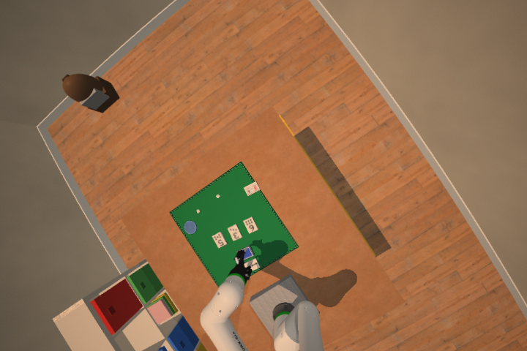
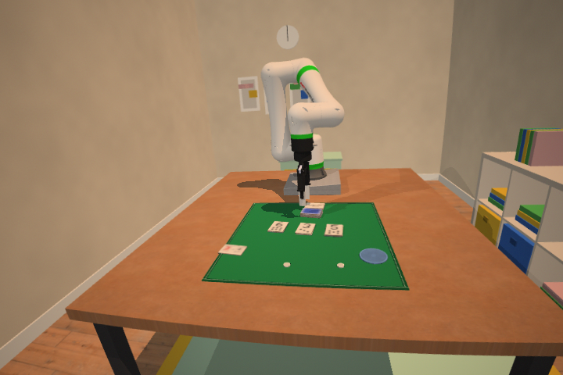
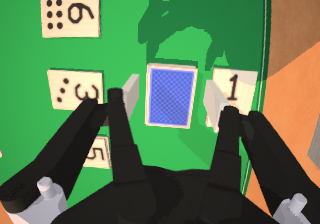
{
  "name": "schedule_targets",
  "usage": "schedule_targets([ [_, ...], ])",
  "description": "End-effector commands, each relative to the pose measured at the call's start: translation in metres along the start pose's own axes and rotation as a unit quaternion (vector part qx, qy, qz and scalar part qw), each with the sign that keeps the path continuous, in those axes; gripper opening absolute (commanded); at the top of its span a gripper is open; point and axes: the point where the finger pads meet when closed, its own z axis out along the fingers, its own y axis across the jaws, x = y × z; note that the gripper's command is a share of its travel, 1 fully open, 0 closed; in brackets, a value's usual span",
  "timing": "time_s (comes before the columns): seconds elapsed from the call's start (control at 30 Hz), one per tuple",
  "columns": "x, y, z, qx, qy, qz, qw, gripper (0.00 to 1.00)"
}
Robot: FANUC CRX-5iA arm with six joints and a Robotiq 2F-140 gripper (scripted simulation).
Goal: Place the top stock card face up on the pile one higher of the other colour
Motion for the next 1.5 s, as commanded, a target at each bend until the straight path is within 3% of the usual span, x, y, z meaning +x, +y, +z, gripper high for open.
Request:
schedule_targets([
  [0.0, 0.000, 0.000, 0.005, 0.000, 0.000, 0.000, 1.000, 0.50],
  [0.57, 0.000, 0.000, 0.028, 0.000, 0.000, 0.000, 1.000, 0.50],
  [1.1, 0.000, 0.000, 0.029, 0.000, 0.000, 0.000, 1.000, 0.50],
  [1.13, 0.000, 0.000, 0.029, 0.000, 0.000, 0.000, 1.000, 0.42],
  [1.47, 0.000, 0.000, 0.029, 0.000, 0.000, 0.000, 1.000, 0.42],
])
